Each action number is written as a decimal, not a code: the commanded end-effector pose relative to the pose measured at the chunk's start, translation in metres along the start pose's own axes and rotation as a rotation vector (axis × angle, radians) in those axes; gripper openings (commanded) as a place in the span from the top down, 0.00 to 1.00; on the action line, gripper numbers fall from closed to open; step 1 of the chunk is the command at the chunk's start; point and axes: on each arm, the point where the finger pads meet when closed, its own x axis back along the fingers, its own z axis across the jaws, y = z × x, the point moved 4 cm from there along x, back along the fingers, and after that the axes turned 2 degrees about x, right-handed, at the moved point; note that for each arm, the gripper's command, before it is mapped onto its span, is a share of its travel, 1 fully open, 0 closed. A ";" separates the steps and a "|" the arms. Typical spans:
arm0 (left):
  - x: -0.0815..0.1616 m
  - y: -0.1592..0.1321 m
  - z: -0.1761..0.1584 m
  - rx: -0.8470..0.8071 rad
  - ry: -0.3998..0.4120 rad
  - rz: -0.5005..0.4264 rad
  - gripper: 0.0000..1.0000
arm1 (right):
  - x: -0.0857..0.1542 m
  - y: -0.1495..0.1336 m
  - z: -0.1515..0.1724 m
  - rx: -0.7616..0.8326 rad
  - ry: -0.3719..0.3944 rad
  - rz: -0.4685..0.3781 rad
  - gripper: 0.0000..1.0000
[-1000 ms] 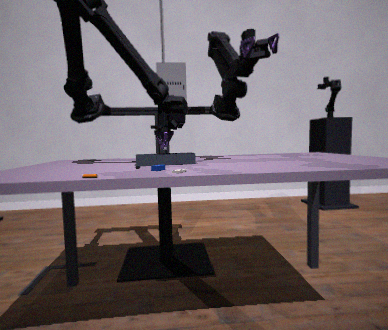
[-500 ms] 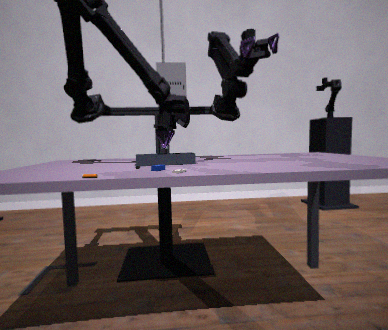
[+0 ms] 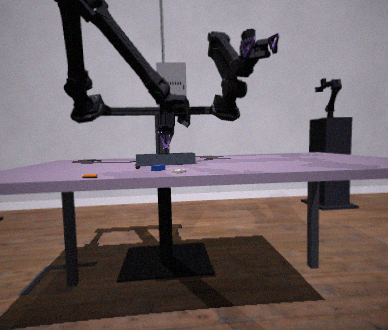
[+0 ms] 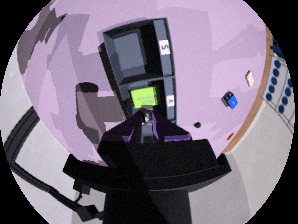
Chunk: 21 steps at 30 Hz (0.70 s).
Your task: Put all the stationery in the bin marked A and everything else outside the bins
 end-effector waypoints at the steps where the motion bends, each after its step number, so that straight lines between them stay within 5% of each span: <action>1: -0.003 0.009 0.003 -0.007 0.008 -0.034 0.00 | 0.002 0.003 0.003 0.151 -0.005 -0.044 0.90; 12: -0.003 0.009 0.003 -0.007 0.008 -0.034 0.00 | 0.004 0.008 -0.022 0.163 -0.018 -0.069 0.90; 21: -0.003 0.009 0.003 -0.007 0.008 -0.034 0.00 | 0.008 0.001 -0.005 0.200 -0.013 -0.067 0.90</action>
